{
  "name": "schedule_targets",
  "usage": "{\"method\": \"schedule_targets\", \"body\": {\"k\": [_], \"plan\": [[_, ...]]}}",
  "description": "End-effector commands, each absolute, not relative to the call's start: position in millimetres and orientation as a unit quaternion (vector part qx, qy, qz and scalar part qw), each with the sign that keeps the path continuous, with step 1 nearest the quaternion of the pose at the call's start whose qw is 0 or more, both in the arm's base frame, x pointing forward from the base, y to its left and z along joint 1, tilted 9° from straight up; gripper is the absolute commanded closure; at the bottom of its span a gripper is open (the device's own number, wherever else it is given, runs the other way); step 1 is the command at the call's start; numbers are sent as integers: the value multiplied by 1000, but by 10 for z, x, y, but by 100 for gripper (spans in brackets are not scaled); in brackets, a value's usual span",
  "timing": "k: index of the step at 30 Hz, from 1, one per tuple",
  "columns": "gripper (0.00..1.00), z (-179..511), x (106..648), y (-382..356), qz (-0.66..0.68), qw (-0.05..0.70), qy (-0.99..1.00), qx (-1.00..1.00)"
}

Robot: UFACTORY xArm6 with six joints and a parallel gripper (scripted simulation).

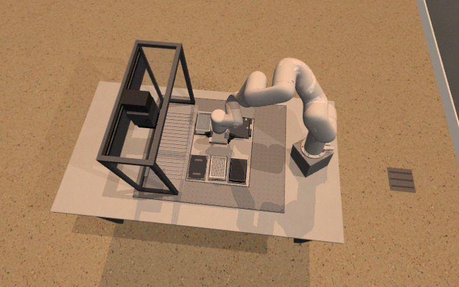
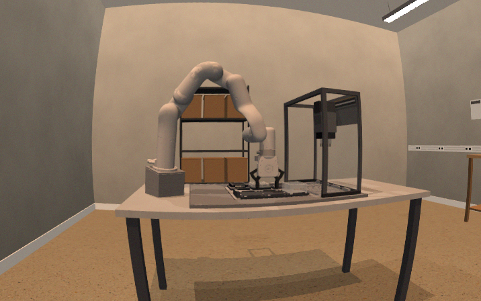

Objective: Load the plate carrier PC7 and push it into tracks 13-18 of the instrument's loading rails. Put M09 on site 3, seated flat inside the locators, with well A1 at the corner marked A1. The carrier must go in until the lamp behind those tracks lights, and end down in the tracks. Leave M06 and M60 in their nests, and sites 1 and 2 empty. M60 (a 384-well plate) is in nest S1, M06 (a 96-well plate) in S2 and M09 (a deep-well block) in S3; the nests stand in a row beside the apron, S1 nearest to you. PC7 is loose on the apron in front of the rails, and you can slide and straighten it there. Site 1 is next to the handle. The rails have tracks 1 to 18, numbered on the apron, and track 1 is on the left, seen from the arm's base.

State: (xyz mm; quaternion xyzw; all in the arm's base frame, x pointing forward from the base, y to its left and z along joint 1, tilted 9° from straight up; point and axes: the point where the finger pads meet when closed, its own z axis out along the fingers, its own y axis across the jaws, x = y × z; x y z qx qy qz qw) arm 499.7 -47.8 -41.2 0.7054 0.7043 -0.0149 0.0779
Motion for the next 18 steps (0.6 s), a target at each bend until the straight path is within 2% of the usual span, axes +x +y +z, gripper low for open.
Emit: {"method": "schedule_targets", "body": {"k": [1,18], "plan": [[0,-426,5016,-482,-13,79,704,705],[0,-492,5022,-490,-14,79,704,705]]}}
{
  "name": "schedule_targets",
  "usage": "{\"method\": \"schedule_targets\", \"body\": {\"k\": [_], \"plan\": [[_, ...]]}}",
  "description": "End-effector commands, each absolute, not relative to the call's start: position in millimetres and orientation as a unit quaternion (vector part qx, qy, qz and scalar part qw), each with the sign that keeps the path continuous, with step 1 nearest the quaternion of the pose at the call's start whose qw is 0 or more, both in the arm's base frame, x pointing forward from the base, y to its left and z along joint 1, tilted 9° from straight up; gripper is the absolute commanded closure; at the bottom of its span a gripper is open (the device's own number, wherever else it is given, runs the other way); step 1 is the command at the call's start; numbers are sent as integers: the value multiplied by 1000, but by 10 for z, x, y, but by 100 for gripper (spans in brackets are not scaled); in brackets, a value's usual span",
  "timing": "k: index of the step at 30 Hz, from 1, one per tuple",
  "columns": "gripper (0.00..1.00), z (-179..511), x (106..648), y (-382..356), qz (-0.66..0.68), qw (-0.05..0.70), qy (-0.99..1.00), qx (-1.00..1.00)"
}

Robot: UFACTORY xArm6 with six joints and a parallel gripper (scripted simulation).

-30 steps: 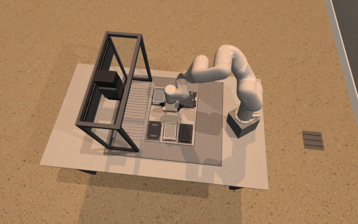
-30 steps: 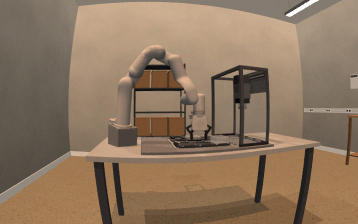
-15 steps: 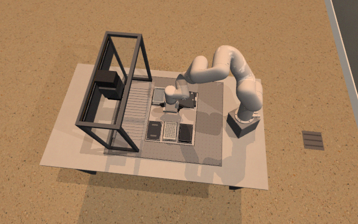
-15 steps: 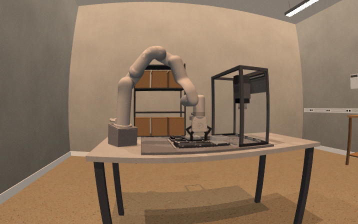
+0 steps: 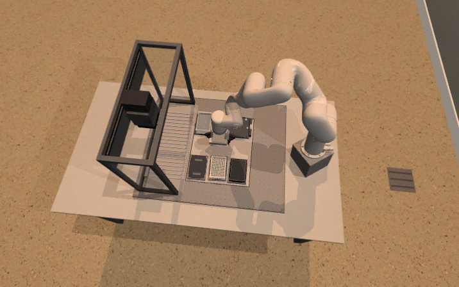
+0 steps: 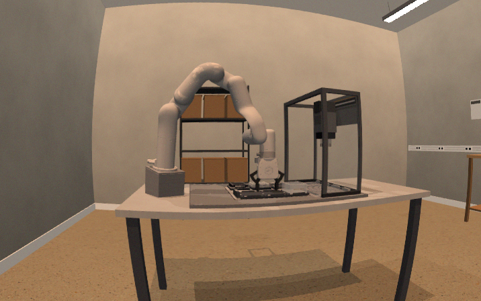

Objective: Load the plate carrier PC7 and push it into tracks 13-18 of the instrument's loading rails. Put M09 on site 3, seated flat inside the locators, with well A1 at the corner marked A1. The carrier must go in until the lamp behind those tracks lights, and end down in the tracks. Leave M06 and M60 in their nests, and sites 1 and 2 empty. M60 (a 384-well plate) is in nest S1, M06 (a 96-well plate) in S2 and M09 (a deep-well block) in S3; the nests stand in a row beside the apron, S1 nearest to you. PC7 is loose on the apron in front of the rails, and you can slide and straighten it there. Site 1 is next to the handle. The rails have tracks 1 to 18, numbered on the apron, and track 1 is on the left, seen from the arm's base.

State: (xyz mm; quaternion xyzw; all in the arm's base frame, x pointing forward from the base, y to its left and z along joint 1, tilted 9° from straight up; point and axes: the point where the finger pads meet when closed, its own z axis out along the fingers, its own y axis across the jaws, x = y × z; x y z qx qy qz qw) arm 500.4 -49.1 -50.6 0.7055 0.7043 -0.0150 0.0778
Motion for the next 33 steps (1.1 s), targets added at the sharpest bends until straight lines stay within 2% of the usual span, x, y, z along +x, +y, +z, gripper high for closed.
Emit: {"method": "schedule_targets", "body": {"k": [1,33], "plan": [[0,-492,5022,-490,-14,79,704,705],[0,-477,5021,-609,-14,80,704,705]]}}
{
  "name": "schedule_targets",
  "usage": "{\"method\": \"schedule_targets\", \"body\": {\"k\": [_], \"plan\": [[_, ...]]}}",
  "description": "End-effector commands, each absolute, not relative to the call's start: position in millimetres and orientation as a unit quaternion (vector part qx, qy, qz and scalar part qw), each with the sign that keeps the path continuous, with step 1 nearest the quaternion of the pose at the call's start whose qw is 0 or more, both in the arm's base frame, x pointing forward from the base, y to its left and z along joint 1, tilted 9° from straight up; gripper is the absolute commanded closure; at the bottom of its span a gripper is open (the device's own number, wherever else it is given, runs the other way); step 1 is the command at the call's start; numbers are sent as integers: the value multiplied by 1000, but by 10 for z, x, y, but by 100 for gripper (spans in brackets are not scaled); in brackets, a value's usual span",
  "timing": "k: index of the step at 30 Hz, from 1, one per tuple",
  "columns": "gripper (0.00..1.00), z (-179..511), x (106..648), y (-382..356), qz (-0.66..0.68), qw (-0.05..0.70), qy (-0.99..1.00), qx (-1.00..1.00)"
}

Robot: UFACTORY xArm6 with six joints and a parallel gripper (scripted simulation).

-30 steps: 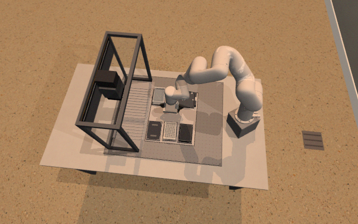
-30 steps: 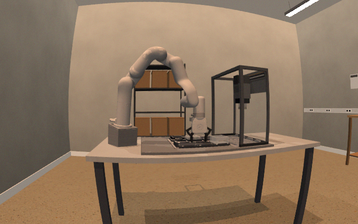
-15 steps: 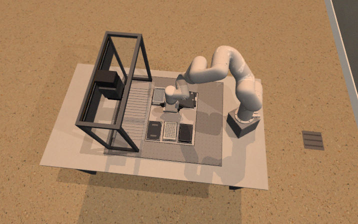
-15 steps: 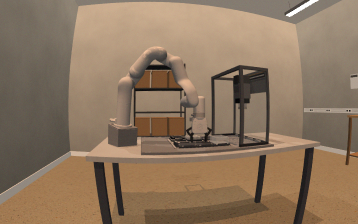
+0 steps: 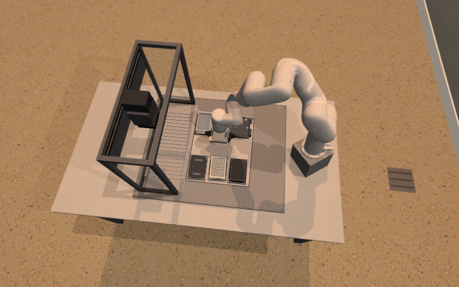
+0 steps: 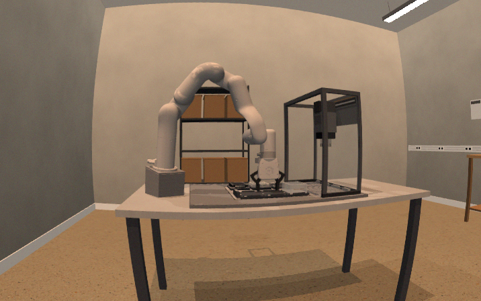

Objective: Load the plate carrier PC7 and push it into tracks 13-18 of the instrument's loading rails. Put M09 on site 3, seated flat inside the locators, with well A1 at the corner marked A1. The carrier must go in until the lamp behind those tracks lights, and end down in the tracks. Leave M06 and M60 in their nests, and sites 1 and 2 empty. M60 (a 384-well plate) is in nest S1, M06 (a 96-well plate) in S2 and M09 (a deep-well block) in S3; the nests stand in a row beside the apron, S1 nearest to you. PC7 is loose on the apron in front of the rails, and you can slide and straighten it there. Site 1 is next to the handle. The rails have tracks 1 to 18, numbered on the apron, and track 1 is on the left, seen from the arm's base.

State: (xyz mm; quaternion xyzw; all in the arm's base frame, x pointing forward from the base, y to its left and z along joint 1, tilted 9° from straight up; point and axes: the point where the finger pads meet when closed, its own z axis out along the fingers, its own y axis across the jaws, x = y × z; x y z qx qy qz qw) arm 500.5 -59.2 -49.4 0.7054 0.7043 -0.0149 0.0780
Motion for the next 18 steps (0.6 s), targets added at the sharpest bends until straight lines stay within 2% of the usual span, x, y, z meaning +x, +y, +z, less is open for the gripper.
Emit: {"method": "schedule_targets", "body": {"k": [1,18], "plan": [[0,-476,5021,-614,-14,80,704,705],[0,-466,5020,-689,-14,80,704,705]]}}
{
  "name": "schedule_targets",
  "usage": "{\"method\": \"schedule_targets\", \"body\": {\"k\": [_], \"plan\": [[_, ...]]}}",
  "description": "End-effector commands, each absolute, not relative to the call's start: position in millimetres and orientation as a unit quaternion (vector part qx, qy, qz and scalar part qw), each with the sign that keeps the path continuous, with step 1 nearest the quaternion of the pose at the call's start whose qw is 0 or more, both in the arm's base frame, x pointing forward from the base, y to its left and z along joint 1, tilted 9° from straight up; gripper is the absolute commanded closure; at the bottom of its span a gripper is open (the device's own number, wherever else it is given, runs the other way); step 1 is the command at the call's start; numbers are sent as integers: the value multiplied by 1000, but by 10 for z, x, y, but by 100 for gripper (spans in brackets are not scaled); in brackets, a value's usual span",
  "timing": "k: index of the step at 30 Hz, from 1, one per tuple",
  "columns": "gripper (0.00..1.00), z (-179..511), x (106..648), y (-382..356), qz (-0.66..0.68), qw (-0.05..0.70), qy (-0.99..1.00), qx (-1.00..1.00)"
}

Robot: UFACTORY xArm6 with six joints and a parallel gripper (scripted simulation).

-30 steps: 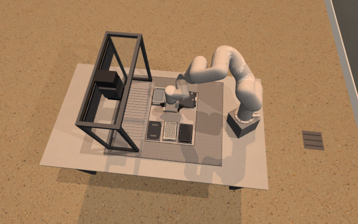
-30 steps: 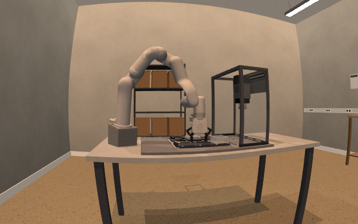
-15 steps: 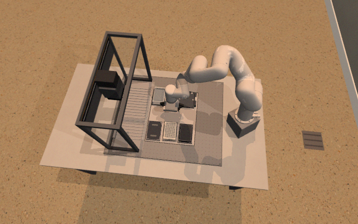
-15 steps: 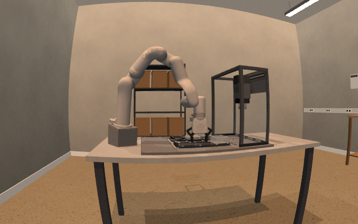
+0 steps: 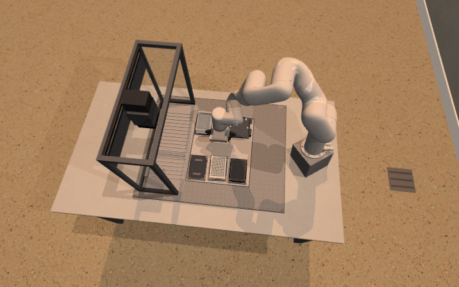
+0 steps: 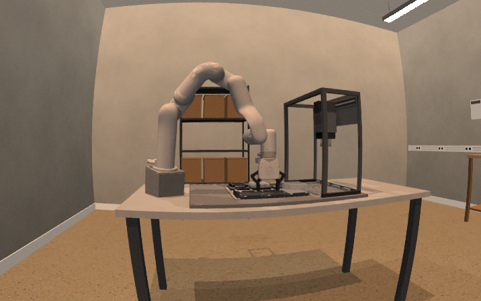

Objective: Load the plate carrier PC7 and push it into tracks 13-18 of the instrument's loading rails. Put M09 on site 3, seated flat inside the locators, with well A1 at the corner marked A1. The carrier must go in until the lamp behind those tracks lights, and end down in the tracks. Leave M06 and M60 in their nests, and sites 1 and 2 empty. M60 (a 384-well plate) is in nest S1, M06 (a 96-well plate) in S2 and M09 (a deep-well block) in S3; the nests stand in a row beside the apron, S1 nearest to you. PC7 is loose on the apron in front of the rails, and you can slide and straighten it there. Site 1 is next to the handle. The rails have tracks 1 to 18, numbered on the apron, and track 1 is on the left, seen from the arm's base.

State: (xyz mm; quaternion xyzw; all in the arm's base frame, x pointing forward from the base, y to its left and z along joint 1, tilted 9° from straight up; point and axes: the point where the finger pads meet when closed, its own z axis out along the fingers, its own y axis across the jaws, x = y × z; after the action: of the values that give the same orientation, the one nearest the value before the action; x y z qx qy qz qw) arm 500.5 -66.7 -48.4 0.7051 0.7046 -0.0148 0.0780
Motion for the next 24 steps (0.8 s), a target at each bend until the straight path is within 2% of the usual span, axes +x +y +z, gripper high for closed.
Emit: {"method": "schedule_targets", "body": {"k": [1,24], "plan": [[0,-465,5020,-694,-14,80,704,705],[0,-452,5019,-793,-14,80,704,705]]}}
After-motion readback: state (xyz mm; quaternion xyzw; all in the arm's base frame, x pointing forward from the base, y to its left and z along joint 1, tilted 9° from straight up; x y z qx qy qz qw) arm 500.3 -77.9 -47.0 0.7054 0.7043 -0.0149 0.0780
